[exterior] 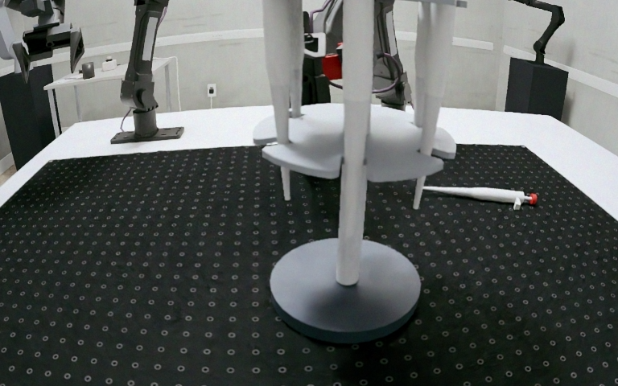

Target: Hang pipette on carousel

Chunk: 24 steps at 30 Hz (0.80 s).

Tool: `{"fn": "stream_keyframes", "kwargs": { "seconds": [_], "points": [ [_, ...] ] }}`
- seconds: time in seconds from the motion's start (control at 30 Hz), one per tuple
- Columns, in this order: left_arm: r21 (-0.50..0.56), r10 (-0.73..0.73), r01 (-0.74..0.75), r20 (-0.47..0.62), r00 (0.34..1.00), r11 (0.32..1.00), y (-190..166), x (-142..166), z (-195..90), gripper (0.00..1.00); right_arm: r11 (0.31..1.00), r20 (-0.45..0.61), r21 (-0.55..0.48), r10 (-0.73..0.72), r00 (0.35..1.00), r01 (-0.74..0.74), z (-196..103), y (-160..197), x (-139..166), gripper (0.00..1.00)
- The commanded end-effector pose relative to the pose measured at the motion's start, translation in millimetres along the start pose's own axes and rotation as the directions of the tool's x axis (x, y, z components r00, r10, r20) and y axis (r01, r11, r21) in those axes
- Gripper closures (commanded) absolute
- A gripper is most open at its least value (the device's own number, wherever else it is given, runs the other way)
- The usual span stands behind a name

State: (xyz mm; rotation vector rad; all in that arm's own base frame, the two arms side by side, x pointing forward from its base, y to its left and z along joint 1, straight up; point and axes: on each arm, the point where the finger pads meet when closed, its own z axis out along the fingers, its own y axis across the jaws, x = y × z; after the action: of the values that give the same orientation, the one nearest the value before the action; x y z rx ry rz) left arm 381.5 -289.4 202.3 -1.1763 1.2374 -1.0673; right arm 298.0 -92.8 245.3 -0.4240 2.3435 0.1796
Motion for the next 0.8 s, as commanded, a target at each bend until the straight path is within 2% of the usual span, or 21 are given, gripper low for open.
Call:
{"fn": "stream_keyframes", "kwargs": {
  "seconds": [0.0, 0.3, 0.37, 0.4, 0.5, 0.53, 0.77],
  "points": [
    [0.011, 0.141, -0.14, -0.094, 0.986, 0.99, -9.3, -24.4, -2.6, 0.0, 1.0, 0.024, 0.009, -0.012, 1.0, 0.012, -3.7, -4.5, -7.0, 0.0],
    [0.038, 0.397, -0.402, -0.264, 0.879, 0.915, -6.6, -88.8, -13.3, 0.0, 1.0, 0.024, 0.009, -0.012, 1.0, 0.012, -3.7, -4.5, -7.0, 0.0],
    [0.038, 0.397, -0.402, -0.264, 0.879, 0.915, -6.6, -88.8, -13.3, 0.0, 1.0, 0.024, 0.009, -0.012, 1.0, 0.012, -3.7, -4.5, -7.0, 0.0],
    [0.071, 0.408, -0.404, -0.268, 0.873, 0.912, -26.0, -93.8, -10.6, 0.0, 1.0, 0.024, 0.009, -0.012, 1.0, 0.012, -3.7, -4.5, -7.0, 0.0],
    [0.066, 0.499, -0.508, -0.334, 0.8, 0.859, -5.7, -117.2, -18.1, 0.0, 1.0, 0.024, 0.009, -0.012, 1.0, 0.012, -3.7, -4.5, -7.0, 0.0],
    [0.102, 0.514, -0.512, -0.332, 0.791, 0.853, -26.0, -123.2, -15.4, 0.0, 1.0, 0.024, 0.009, -0.012, 1.0, 0.012, -3.7, -4.5, -7.0, 0.0],
    [0.151, 0.633, -0.628, -0.368, 0.681, 0.763, -25.6, -174.5, -24.0, 0.0, 1.0, 0.024, 0.009, -0.012, 1.0, 0.012, -3.7, -4.5, -7.0, 0.0]
  ]
}}
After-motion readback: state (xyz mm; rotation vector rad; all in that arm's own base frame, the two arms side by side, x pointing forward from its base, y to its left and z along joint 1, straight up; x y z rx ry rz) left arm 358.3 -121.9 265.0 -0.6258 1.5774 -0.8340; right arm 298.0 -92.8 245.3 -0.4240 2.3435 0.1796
